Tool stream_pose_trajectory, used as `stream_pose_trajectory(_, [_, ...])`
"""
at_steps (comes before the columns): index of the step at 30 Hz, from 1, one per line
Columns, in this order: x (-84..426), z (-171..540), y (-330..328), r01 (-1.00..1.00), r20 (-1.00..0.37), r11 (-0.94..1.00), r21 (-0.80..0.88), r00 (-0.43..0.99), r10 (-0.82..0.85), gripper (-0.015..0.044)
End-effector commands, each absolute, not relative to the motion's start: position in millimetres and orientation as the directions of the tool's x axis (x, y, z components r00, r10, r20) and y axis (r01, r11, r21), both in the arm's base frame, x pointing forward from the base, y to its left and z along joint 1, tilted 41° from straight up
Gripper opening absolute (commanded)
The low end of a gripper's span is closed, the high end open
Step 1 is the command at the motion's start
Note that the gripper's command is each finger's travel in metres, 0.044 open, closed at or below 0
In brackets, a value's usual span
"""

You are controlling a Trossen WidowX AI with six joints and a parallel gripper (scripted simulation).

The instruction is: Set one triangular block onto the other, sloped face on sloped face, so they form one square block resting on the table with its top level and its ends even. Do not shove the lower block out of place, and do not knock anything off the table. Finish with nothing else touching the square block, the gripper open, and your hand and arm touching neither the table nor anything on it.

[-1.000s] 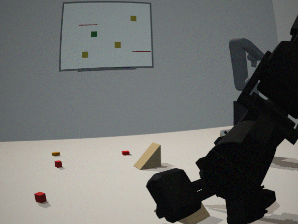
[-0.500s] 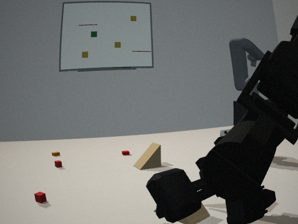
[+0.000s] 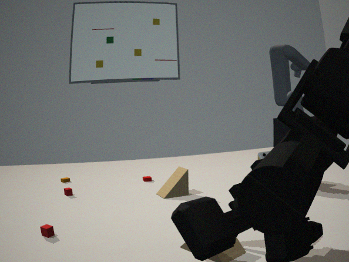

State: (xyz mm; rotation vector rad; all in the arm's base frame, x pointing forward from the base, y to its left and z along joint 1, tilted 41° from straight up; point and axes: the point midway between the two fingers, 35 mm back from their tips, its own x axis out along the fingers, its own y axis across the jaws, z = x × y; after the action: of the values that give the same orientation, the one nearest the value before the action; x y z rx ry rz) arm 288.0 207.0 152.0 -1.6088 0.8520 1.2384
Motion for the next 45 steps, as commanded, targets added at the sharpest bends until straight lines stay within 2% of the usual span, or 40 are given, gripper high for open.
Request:
stream_pose_trajectory(1, [288, 152, 207, -0.904, -0.966, -0.352, -0.243, 0.258, 0.005, 0.0223])
stream_pose_trajectory(9, [288, 152, 207, -0.904, -0.966, -0.352, -0.243, 0.258, 0.005, 0.017])
stream_pose_trajectory(16, [290, 160, 200, -0.904, -0.966, -0.352, -0.243, 0.258, 0.004, 0.0])
stream_pose_trajectory(34, [295, 224, 143, -0.904, -0.966, -0.353, -0.242, 0.259, -0.002, 0.0])
stream_pose_trajectory(40, [295, 223, 141, -0.906, -0.967, -0.35, -0.237, 0.255, -0.005, 0.0])
stream_pose_trajectory(45, [295, 218, 139, -0.864, -0.975, -0.456, -0.213, 0.216, 0.046, 0.0])
